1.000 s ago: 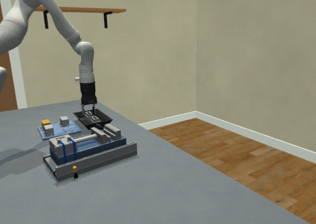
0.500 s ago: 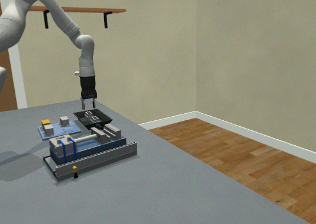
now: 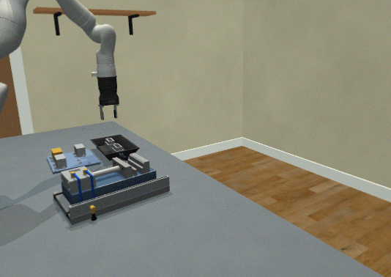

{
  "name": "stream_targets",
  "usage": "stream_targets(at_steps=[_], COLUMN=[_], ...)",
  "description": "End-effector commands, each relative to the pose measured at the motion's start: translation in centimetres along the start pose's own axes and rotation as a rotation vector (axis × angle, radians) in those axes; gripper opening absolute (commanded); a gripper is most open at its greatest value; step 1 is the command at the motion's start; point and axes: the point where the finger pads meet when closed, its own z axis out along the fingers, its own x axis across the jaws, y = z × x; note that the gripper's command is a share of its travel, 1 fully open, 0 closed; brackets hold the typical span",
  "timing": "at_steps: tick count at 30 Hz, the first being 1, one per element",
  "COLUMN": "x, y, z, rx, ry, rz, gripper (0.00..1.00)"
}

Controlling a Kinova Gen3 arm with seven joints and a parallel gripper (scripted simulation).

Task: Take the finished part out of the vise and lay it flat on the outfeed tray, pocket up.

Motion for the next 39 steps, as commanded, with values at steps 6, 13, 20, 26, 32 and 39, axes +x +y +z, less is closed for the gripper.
stream_targets(at_steps=[6, 13, 20, 26, 32, 39], x=[-0.1, -0.1, -0.2, -0.2, -0.2, -0.2], y=[-1.2, -1.2, -1.2, -1.2, -1.2, -1.2], z=[-2.9, -3.9, -3.9, -3.9, -3.9, -3.9], rx=[0.032, 0.032, 0.032, 0.032, 0.032, 0.032], ry=[0.01, 0.01, 0.01, 0.01, 0.01, 0.01], rz=[-0.017, -0.017, -0.017, -0.017, -0.017, -0.017], gripper=[1.0, 1.0, 0.0, 0.0, 0.0, 0.0])
